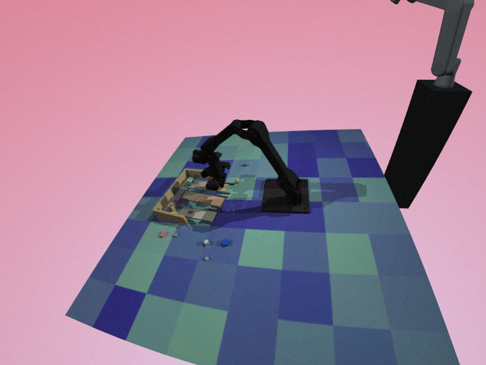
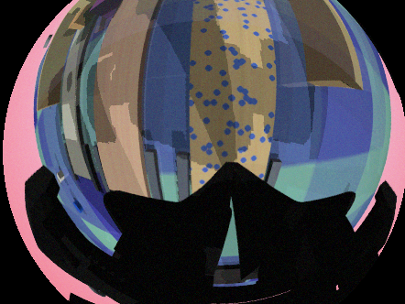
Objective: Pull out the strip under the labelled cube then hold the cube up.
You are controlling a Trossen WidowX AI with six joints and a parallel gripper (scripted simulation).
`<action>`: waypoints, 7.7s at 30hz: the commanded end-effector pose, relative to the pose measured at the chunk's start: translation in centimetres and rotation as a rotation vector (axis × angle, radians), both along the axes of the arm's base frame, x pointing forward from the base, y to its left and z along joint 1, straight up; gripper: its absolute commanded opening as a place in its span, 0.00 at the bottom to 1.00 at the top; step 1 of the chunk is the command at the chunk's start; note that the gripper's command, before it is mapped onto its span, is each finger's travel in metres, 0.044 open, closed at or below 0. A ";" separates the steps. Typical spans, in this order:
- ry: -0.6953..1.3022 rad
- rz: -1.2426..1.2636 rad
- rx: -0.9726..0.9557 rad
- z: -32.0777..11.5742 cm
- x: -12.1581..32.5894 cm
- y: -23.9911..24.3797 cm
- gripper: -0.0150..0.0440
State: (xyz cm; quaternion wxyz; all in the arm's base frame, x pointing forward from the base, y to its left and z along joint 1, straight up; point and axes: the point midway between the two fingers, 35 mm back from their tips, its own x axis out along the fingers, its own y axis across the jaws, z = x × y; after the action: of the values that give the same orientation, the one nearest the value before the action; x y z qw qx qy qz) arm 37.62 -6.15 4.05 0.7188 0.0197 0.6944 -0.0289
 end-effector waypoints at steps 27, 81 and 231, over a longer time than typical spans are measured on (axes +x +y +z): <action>0.000 0.004 0.005 -0.4 -1.9 0.2 0.25; 0.007 0.004 0.005 -1.0 -10.3 1.0 0.25; -0.007 -0.195 0.011 1.8 2.3 -0.6 0.68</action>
State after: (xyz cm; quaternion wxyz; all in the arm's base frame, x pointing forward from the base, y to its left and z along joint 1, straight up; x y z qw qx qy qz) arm 39.89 -6.84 6.39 0.7151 0.0888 0.6869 -0.0947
